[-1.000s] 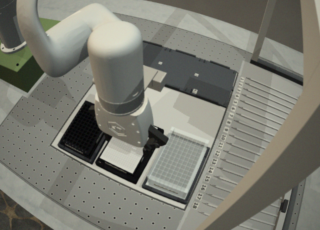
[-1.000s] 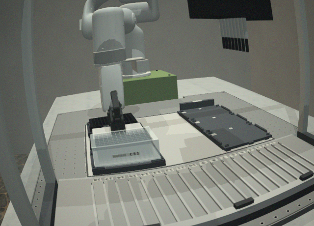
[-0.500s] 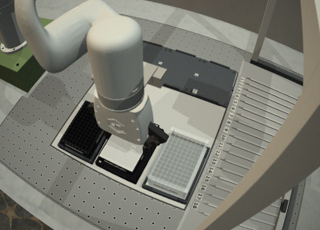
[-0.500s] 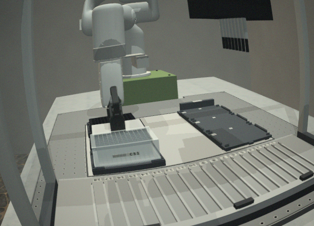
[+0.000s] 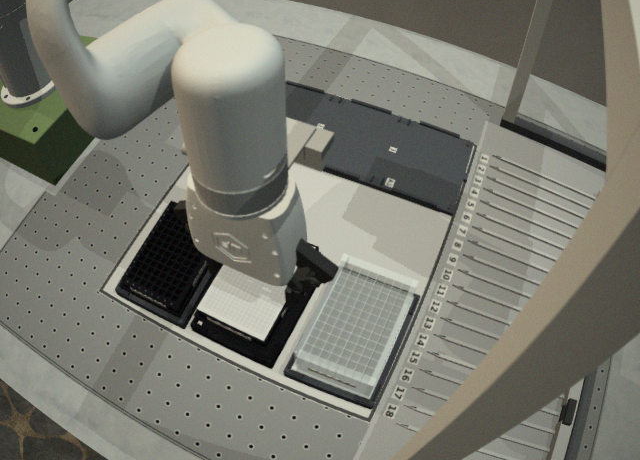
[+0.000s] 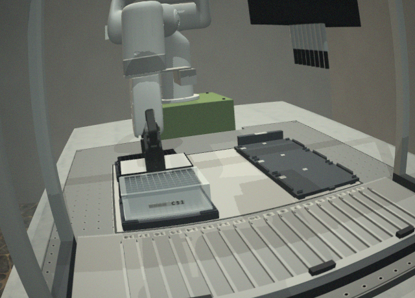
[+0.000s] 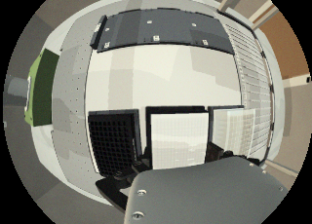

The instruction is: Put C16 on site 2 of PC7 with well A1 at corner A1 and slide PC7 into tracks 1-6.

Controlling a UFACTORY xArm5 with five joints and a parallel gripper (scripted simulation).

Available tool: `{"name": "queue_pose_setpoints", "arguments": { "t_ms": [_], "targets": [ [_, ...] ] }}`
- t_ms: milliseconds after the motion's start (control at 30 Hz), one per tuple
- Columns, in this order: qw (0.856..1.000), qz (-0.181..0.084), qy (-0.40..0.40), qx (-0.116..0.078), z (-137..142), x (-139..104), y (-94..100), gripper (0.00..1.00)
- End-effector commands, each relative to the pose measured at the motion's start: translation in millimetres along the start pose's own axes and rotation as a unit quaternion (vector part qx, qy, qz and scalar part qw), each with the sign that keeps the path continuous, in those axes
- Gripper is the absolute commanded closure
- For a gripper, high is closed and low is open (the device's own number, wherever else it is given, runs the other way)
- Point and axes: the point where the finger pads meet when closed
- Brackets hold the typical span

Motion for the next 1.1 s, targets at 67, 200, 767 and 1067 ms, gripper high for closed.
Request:
{"name": "queue_pose_setpoints", "arguments": {
  "t_ms": [67, 200, 767, 1067],
  "targets": [
    [1.0, 0.0, 0.0, -0.002, 1, 0, 1.5, 1.0],
    [1.0, 0.0, 0.0, -0.002, 1, 0, 8.2, 1.0],
    [1.0, 0.0, 0.0, -0.002, 1, 0, 33.2, 1.0],
    [1.0, 0.0, 0.0, -0.002, 1, 0, 48.3, 1.0]
  ]
}}
Point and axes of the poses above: the point where the finger pads meet when closed, its own y axis back along the fingers, its own z axis across the jaws, x = y × z, and after that the axes turned 6 degrees about -y, right-handed
